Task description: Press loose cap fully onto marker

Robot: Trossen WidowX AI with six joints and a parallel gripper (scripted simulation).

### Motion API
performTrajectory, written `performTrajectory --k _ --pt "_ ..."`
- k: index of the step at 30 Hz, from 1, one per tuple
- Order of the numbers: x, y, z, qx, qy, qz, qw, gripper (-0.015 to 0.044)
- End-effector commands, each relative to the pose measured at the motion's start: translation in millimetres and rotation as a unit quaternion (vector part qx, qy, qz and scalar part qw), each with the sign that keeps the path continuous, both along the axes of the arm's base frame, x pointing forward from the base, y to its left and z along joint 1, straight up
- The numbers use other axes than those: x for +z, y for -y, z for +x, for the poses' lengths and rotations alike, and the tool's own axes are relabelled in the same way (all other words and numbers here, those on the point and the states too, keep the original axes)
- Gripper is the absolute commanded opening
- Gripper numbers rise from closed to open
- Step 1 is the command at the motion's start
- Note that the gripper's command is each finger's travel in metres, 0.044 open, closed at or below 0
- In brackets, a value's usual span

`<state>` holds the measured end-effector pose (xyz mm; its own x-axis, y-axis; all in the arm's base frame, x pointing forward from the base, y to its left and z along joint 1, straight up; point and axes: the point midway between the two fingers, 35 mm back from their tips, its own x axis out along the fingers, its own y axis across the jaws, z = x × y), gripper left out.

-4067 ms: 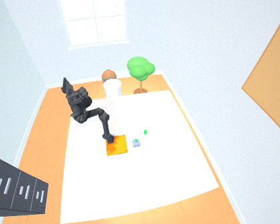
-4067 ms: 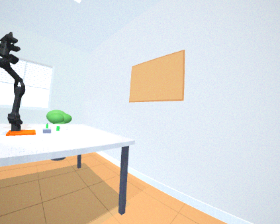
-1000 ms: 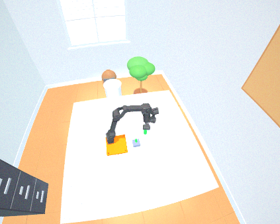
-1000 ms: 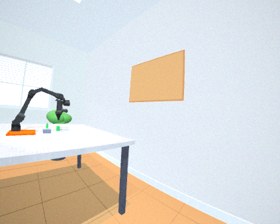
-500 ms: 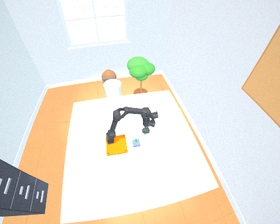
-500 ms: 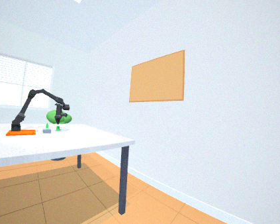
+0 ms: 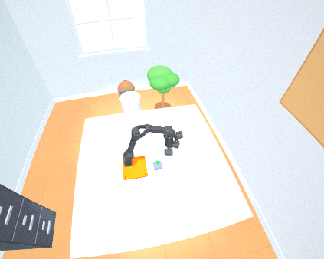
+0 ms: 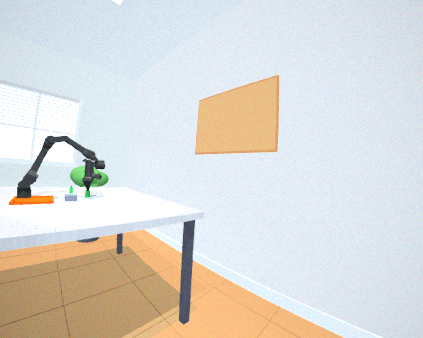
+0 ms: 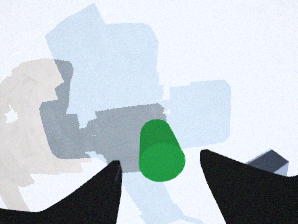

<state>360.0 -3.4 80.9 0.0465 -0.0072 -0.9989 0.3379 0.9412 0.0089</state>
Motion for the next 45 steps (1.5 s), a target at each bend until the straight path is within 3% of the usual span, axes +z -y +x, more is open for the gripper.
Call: performTrajectory --k 1,21,25,34,37,45 --pt "-9 0 0 0.002 -0.004 0.001 1.0 0.025" --pt "-36 0 0 0.002 -0.004 0.001 1.0 0.025" --pt "-36 1 0 0.002 -0.004 0.001 1.0 0.0145" --pt "-36 1 0 0.002 -0.004 0.001 1.0 0.0085" --pt "-32 1 0 0.002 -0.004 0.001 1.0 0.0006" --pt "-10 0 0 0.002 -0.004 0.001 1.0 0.0"
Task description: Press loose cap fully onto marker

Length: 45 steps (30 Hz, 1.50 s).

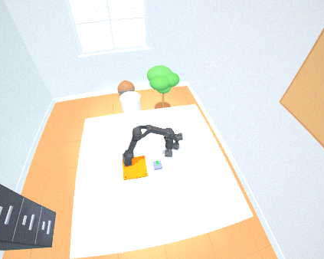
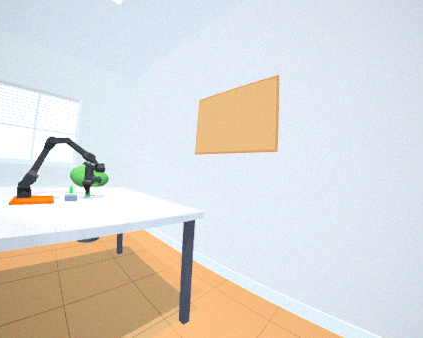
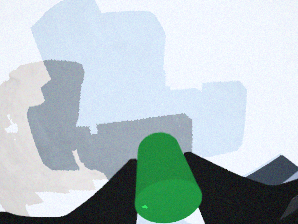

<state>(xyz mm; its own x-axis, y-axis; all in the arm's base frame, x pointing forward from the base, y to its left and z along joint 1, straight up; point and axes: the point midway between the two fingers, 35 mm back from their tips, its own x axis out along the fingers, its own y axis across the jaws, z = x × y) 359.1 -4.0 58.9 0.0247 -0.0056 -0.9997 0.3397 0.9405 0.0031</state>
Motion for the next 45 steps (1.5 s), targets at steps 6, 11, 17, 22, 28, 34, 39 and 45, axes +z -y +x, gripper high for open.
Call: performTrajectory --k 6,11,17,22,28,34,39,45 --pt "28 0 0 0.003 0.007 0.0 1.0 0.0" --pt "42 0 -1 0.003 0.007 0.0 1.0 0.0" --pt "48 2 -3 0.003 0.007 0.0 1.0 0.0" --pt "56 17 -17 0.003 0.006 -0.001 1.0 0.0" --pt "65 35 -34 0.003 0.006 -0.001 1.0 0.0" --pt "73 50 -53 0.003 0.005 -0.002 1.0 0.0" --pt "79 61 -69 0.003 0.004 -0.003 1.0 0.0" --pt "85 73 -89 0.003 0.003 -0.003 1.0 0.0"
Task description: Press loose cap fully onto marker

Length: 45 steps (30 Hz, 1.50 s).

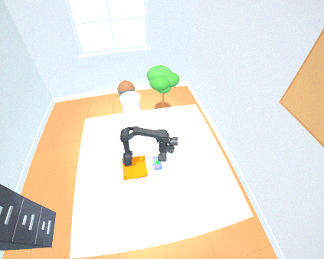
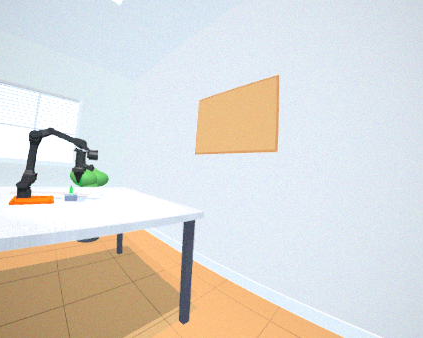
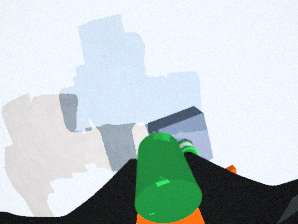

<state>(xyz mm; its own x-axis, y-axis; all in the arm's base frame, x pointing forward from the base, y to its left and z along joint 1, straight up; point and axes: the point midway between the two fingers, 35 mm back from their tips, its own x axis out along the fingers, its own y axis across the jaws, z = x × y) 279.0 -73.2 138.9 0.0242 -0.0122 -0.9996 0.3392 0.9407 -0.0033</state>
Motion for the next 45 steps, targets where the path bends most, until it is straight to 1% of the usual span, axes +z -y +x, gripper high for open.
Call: performTrajectory --k 1,11,24,45 --pt "6 6 -13 0.002 0.003 0.0 1.0 0.0" --pt "13 19 -45 0.002 0.002 -0.001 1.0 0.0" --pt "3 19 -45 0.002 0.002 -0.001 1.0 0.0" --pt "-32 20 -43 0.002 0.002 -0.001 1.0 0.0"
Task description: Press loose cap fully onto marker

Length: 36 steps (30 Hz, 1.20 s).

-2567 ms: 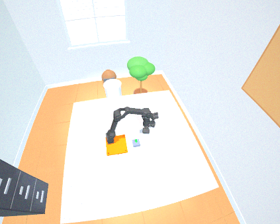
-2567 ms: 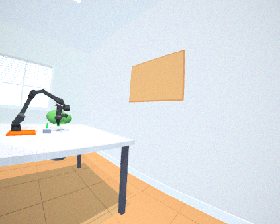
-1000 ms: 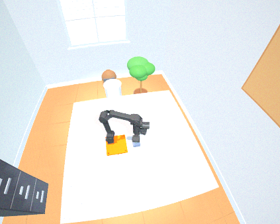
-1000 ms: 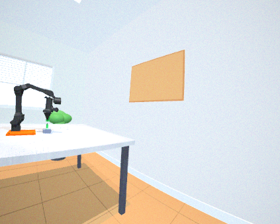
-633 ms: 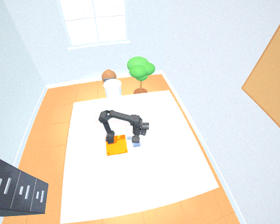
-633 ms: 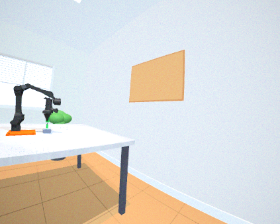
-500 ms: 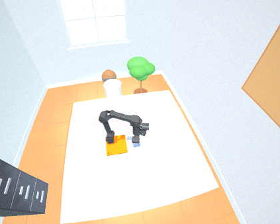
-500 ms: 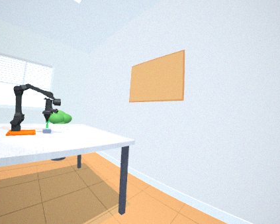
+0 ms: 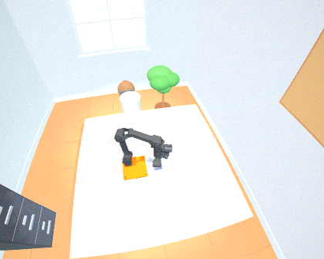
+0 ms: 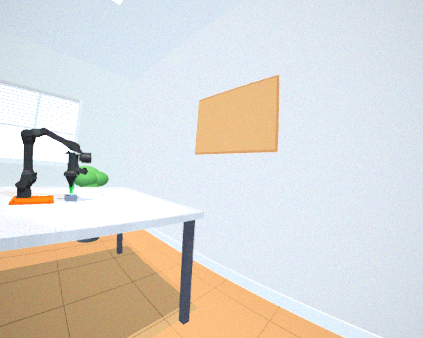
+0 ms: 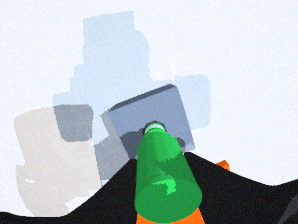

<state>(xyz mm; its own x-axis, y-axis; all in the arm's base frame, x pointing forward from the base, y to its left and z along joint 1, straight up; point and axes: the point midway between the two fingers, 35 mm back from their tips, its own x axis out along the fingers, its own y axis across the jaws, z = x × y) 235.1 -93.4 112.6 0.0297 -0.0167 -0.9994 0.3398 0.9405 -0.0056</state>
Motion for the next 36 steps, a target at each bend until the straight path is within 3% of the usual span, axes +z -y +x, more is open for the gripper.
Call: performTrajectory --k 1,20,36 --pt "-7 0 1 0.003 -0.001 0.001 1.0 0.0" --pt "-19 0 0 0.003 -0.001 0.001 1.0 0.0" --pt "-19 0 -1 0.0 -0.001 0.001 1.0 0.042"
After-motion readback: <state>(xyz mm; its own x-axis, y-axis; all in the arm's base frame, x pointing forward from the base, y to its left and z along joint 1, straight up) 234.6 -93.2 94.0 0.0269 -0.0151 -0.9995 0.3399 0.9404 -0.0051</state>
